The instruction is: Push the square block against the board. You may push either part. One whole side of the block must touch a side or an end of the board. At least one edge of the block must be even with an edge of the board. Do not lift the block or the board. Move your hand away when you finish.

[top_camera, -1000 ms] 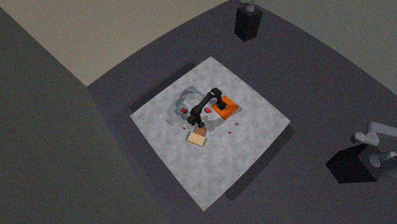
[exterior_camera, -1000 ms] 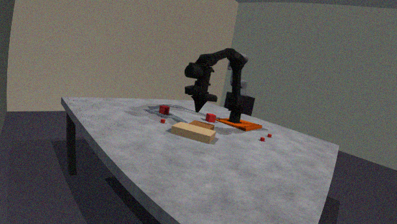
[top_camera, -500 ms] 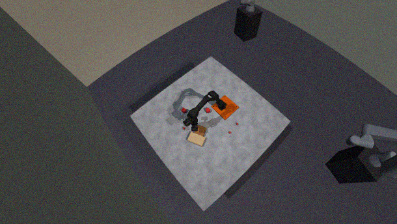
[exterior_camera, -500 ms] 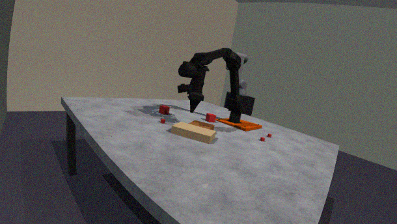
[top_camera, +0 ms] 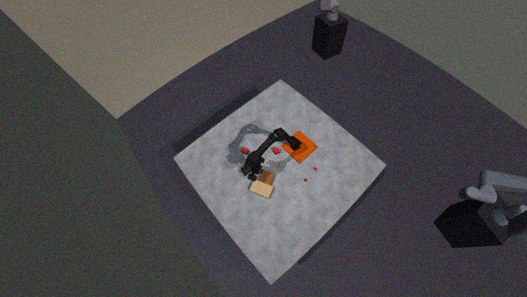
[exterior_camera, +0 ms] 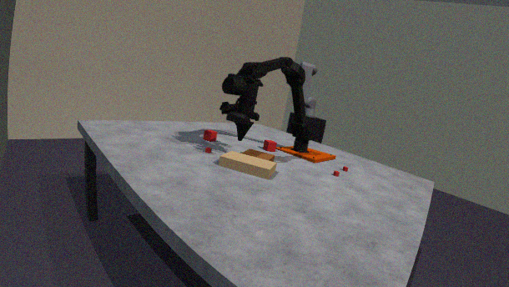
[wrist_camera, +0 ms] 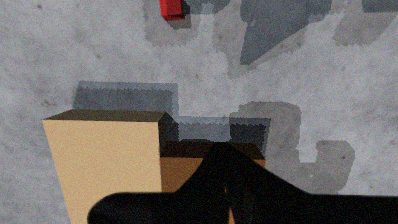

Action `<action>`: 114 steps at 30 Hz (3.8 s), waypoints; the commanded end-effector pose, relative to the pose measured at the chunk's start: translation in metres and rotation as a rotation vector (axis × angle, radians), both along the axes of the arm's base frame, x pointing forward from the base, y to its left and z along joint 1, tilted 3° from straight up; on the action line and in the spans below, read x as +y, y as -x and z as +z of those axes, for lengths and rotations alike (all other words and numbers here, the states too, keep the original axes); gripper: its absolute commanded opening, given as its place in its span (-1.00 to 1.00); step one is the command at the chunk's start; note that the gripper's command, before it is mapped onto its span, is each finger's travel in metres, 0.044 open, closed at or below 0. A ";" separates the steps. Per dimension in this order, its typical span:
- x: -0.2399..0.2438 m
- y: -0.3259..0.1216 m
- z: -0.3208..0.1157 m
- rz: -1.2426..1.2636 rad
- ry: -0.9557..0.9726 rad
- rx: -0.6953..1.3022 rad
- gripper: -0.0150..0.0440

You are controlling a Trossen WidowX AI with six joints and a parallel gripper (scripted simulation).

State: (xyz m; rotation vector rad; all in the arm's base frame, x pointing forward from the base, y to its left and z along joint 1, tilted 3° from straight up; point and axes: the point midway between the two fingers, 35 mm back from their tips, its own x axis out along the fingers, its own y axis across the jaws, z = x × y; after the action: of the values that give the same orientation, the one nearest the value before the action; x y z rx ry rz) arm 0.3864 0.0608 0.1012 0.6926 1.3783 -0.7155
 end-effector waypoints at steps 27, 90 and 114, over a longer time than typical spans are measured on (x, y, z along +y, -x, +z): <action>0.018 0.009 -0.058 -0.020 -0.005 0.006 -0.49; 0.004 -0.004 -0.046 -0.022 -0.001 -0.002 -0.49; 0.030 0.008 -0.003 0.416 0.020 0.011 -0.49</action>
State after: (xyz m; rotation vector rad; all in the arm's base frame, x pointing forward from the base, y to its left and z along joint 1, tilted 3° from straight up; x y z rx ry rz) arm 0.3820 0.0837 0.0983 0.4580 1.4438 -0.4877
